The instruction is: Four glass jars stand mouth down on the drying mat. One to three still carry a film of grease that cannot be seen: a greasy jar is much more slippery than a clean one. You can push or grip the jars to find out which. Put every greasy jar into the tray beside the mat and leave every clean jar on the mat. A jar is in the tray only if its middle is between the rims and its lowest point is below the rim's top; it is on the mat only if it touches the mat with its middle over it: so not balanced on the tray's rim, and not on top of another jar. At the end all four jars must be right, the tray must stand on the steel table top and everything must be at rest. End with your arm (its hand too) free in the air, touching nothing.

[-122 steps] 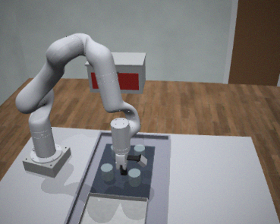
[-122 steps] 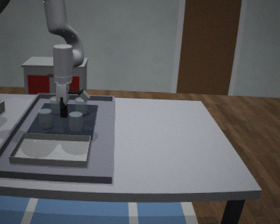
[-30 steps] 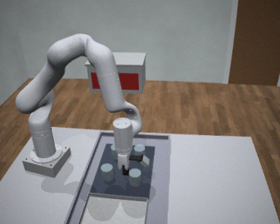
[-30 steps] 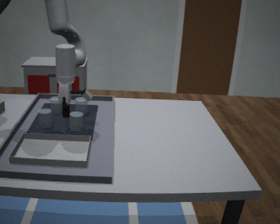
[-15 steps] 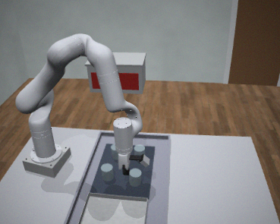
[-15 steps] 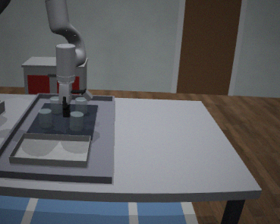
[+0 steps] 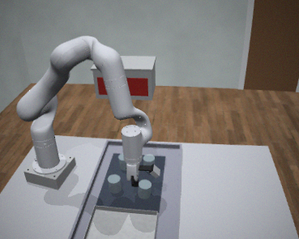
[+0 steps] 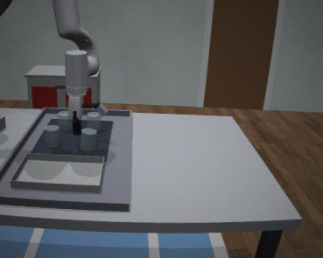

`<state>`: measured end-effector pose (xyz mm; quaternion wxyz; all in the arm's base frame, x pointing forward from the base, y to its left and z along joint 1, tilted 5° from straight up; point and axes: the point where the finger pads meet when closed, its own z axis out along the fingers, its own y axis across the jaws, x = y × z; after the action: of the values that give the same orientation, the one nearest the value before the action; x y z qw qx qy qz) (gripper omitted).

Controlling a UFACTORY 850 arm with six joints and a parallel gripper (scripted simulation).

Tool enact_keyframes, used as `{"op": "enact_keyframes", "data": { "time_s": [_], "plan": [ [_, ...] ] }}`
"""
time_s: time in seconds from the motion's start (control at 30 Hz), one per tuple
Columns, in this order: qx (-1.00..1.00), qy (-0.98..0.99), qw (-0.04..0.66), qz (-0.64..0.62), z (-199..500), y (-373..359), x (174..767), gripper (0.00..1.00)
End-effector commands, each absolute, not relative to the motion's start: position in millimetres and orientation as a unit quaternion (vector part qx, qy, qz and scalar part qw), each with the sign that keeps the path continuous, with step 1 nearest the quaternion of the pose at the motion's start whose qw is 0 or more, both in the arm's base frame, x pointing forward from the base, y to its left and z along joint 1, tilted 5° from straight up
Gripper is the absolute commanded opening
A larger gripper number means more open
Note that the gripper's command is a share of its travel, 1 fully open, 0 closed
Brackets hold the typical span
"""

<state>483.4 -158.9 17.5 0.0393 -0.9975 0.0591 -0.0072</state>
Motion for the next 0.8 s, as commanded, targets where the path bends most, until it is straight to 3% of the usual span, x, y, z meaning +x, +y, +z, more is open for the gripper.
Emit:
{"op": "enact_keyframes", "data": {
  "time_s": [0.0,0.77],
  "plan": [
    [-0.997,0.059,0.039,-0.008,18.6,-159.4,484.9,0.0],
    [-0.997,0.059,0.039,-0.008,20.9,-159.9,487.6,0.0]
  ]
}}
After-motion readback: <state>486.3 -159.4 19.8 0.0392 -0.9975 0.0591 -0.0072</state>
